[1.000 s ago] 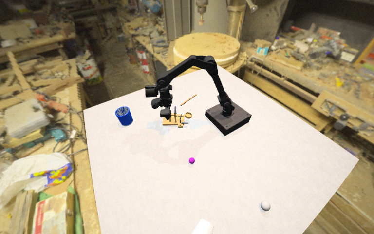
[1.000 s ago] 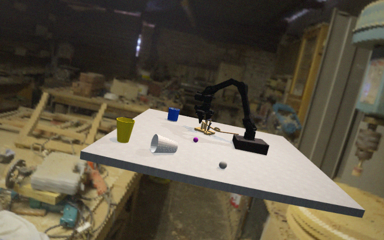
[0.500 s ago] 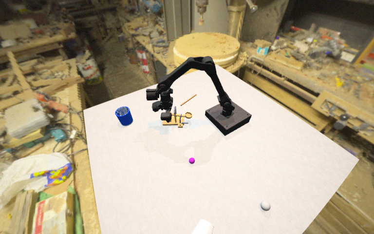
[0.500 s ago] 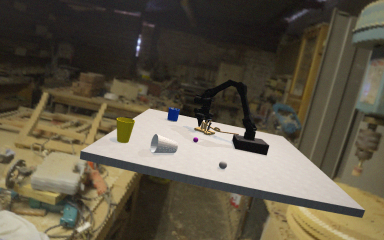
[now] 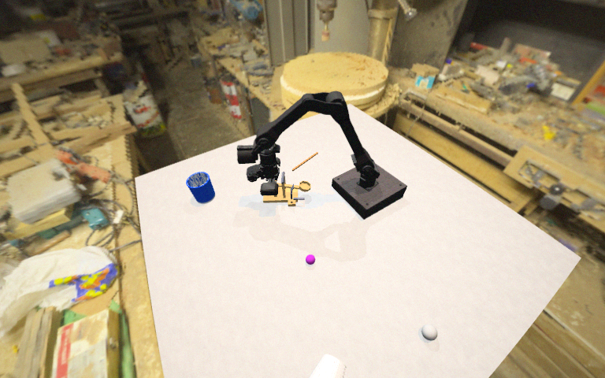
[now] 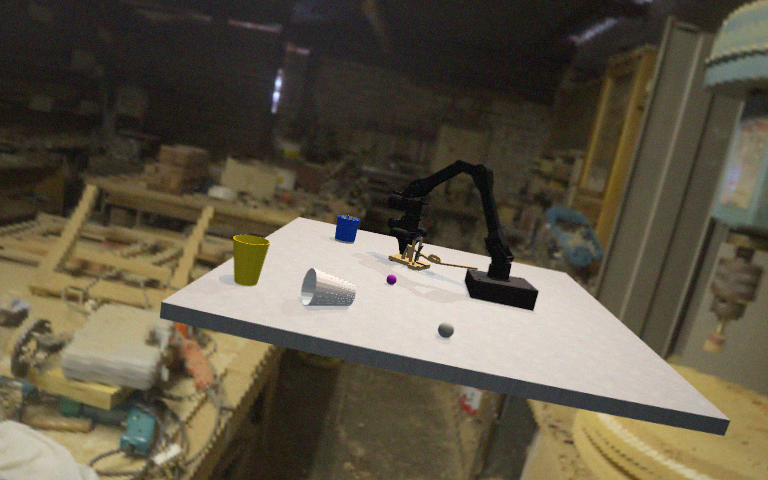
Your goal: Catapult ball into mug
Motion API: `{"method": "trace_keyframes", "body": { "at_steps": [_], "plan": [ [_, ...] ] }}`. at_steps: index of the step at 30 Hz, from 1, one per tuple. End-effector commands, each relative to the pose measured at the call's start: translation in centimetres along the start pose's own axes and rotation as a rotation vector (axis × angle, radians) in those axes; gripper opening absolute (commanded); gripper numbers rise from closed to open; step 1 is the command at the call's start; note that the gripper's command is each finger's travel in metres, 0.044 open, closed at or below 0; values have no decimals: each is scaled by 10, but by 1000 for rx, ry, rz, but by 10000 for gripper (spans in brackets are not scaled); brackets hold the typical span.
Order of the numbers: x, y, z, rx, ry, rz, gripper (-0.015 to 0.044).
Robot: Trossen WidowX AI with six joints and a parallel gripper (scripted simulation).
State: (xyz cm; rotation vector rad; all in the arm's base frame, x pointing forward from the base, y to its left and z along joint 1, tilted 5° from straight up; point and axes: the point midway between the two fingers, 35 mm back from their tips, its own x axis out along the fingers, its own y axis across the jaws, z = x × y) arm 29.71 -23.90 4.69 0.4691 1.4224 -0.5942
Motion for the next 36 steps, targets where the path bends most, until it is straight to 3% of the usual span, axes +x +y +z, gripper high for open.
{"method": "trace_keyframes", "body": {
  "at_steps": [1,6,11,36],
  "plan": [
    [-1,0,0,0,-1,2,145],
    [-1,0,0,0,-1,2,111],
    [-47,0,0,0,0,0,0],
    [-17,1,3,-3,-1,1,0]
  ]
}}
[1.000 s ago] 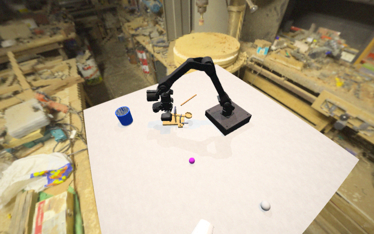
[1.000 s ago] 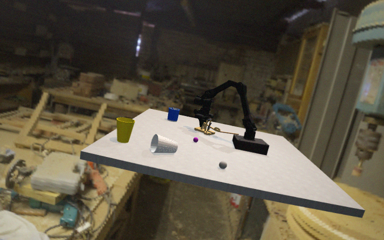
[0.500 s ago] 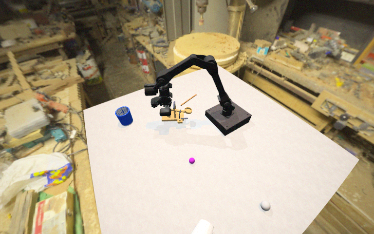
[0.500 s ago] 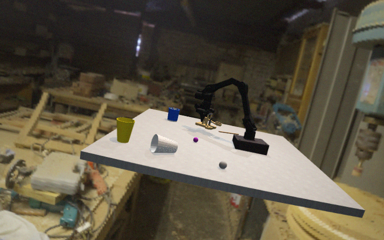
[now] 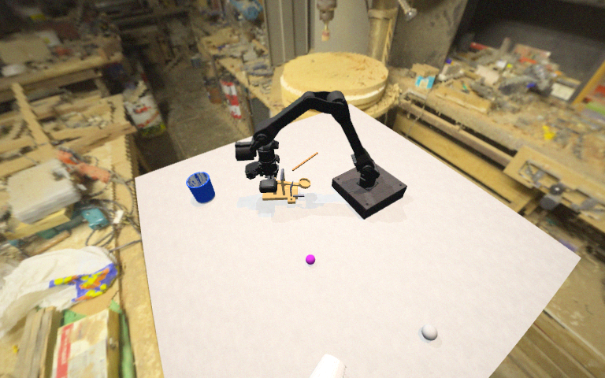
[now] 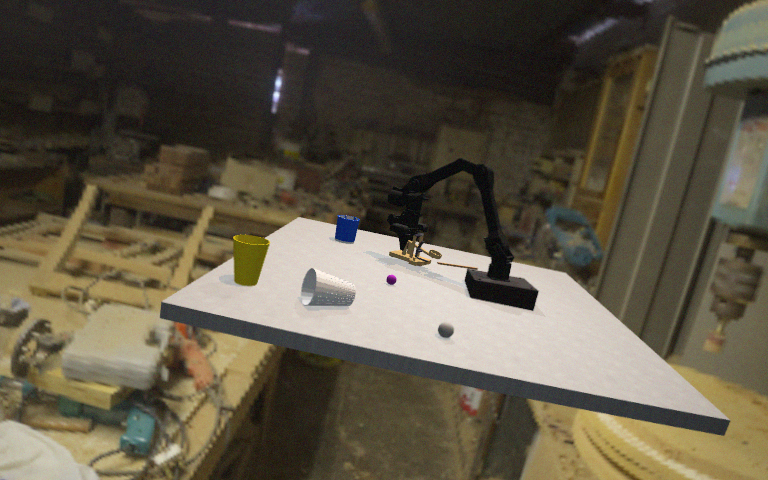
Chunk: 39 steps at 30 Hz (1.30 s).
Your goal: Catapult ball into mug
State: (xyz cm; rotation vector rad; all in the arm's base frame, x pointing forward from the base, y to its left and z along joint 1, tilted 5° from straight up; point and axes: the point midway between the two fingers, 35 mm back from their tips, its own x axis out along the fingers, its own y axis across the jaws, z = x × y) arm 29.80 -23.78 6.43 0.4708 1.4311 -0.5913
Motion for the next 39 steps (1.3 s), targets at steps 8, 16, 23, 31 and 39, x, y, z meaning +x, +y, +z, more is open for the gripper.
{"method": "trace_keyframes", "body": {
  "at_steps": [8,16,23,31,39],
  "plan": [
    [13,0,1,-1,-9,1,0],
    [15,0,-1,2,1,0,26],
    [15,0,-1,2,1,0,210],
    [-9,0,2,2,1,0,420],
    [-71,0,1,-1,3,0,440]
  ]
}}
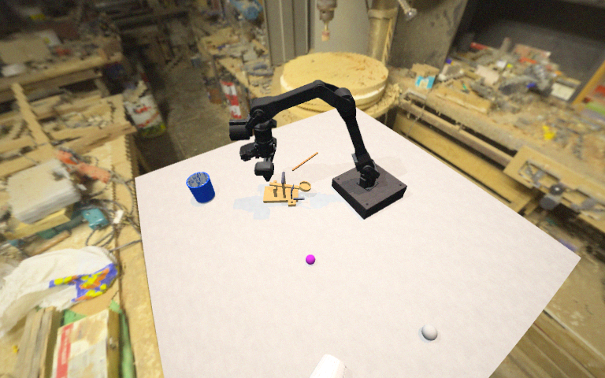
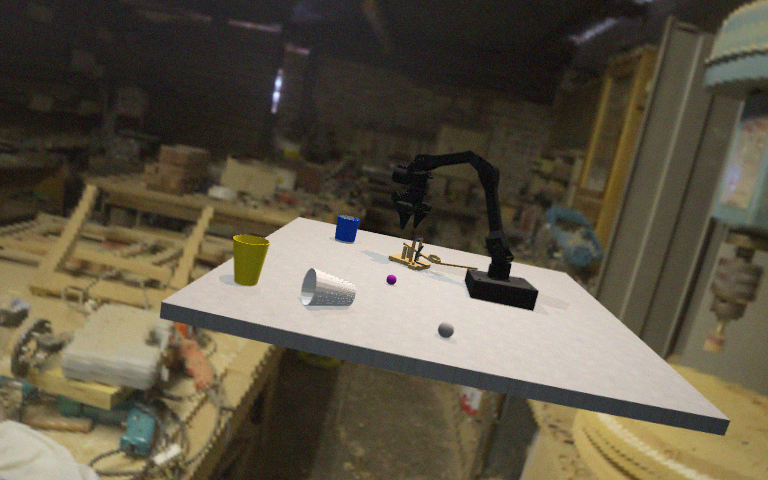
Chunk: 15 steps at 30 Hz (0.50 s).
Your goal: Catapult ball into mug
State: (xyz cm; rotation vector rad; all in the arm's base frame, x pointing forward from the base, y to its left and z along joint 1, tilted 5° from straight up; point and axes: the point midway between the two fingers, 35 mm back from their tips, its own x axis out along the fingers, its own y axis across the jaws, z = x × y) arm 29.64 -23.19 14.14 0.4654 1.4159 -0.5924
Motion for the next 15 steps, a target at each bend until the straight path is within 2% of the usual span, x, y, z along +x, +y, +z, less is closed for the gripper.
{"method": "trace_keyframes", "body": {
  "at_steps": [1,11,15],
  "plan": [
    [7,0,-2,-1,19,-1,440],
    [-3,1,-7,-1,7,0,440],
    [34,0,-5,-1,7,0,440]
  ]
}}
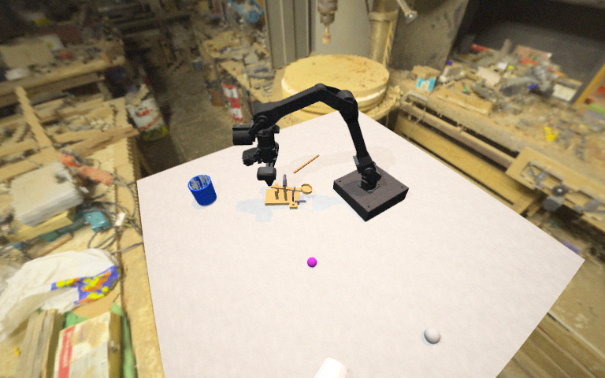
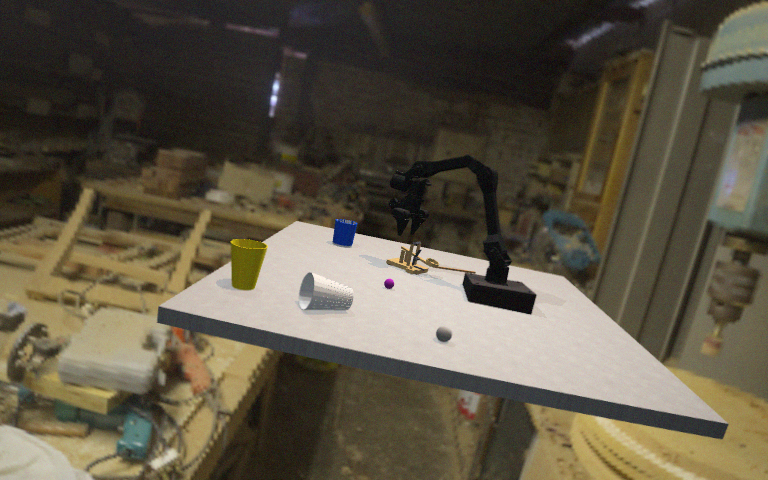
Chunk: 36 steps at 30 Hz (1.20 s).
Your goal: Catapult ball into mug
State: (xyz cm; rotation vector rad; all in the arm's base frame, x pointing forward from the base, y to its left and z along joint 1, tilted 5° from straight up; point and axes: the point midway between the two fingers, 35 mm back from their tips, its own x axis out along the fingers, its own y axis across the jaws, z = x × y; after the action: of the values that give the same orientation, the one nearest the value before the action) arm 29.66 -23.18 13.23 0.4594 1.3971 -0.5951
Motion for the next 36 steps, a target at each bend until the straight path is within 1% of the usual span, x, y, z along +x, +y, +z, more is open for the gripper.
{"method": "trace_keyframes", "body": {
  "at_steps": [1,7,36],
  "plan": [
    [33,0,-5,-1,26,-1,440],
    [37,0,-5,-1,26,-1,440],
    [84,-1,-7,-1,26,-1,440]
  ]
}}
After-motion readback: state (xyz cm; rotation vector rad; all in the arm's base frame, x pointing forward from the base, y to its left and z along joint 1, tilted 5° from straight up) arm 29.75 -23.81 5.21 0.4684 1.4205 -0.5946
